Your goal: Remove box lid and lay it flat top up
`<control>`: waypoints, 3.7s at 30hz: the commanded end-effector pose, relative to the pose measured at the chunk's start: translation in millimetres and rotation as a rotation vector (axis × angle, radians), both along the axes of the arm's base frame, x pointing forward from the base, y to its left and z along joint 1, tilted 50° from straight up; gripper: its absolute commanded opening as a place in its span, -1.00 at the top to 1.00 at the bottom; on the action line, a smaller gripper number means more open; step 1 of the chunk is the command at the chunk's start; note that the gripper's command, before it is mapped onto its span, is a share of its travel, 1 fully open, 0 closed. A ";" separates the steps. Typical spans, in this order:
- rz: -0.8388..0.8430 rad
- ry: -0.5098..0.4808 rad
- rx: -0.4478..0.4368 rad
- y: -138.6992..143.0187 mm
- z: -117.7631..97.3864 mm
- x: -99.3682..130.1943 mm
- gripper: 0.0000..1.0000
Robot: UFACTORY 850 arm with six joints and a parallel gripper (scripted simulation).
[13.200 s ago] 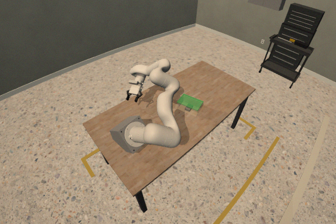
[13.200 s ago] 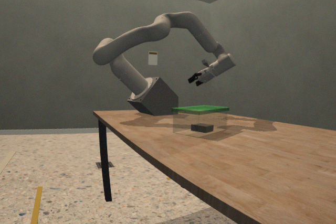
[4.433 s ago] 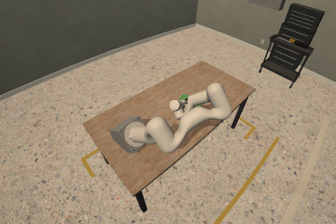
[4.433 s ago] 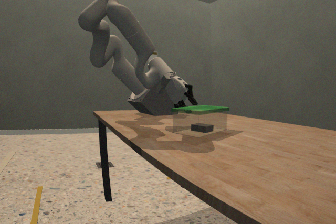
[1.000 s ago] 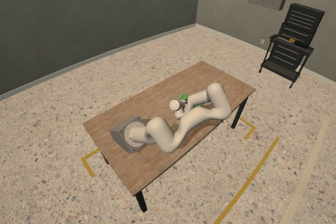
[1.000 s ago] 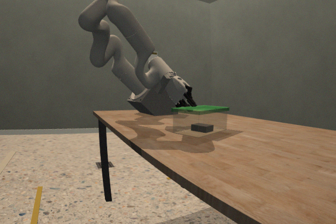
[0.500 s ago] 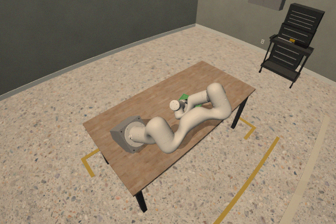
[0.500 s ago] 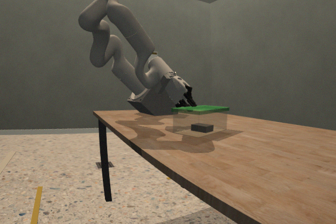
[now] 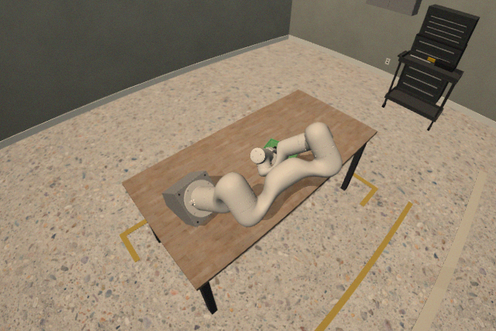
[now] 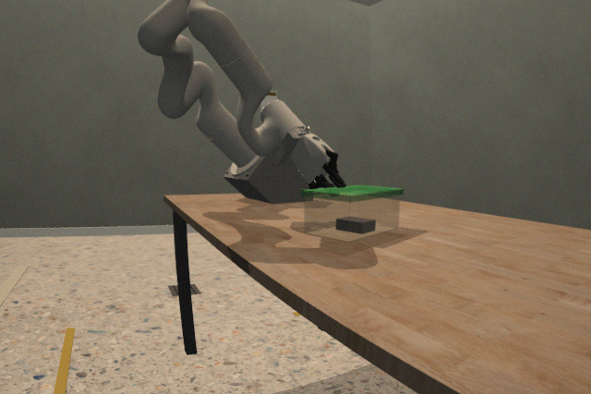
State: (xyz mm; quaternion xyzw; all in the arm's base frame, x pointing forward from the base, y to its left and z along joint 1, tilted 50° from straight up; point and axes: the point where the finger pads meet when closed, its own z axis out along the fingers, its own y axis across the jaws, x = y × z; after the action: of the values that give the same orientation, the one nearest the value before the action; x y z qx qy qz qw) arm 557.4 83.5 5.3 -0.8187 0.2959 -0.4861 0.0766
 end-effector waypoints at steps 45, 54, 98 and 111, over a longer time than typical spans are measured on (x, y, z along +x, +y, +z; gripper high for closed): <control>-0.031 0.023 -0.015 5.0 4.1 -0.8 1.00; -0.036 0.027 -0.017 5.7 4.8 -0.9 1.00; -0.082 0.061 -0.038 12.3 10.1 -1.8 1.00; -0.095 0.070 -0.045 14.2 11.6 -2.0 1.00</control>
State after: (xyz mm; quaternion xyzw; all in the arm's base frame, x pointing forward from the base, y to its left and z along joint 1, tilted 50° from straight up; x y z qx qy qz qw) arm 555.3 97.0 16.3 -0.8219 0.3255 -0.4668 0.0257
